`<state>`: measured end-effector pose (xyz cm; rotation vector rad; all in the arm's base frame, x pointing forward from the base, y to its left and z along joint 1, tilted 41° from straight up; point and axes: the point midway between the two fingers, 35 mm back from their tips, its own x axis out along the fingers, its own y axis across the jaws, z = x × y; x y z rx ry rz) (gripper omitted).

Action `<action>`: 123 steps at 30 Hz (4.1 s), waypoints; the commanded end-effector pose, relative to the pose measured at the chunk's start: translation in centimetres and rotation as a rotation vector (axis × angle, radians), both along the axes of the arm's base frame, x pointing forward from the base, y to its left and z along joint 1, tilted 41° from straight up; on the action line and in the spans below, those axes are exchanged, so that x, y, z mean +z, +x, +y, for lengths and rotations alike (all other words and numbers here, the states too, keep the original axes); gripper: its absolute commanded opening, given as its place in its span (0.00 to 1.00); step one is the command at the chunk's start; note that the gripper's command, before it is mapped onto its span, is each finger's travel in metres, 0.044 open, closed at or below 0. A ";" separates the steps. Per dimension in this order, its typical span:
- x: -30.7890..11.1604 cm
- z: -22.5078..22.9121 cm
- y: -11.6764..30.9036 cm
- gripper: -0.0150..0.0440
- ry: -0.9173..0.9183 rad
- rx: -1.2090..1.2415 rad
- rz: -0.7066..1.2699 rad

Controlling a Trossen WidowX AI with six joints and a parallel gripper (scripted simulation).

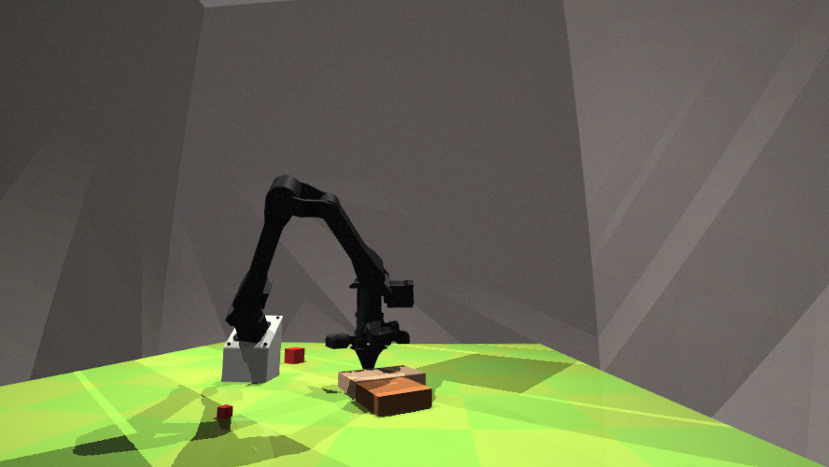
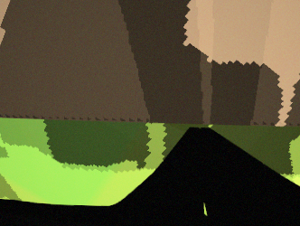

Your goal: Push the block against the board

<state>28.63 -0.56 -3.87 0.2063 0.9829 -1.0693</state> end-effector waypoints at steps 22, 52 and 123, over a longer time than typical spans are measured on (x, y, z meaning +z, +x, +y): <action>-2.4 2.3 -2.6 0.25 0.000 -0.001 0.003; 0.2 -0.9 -2.8 0.25 -0.005 0.005 0.009; -0.6 -0.1 -3.3 0.25 -0.003 0.006 0.010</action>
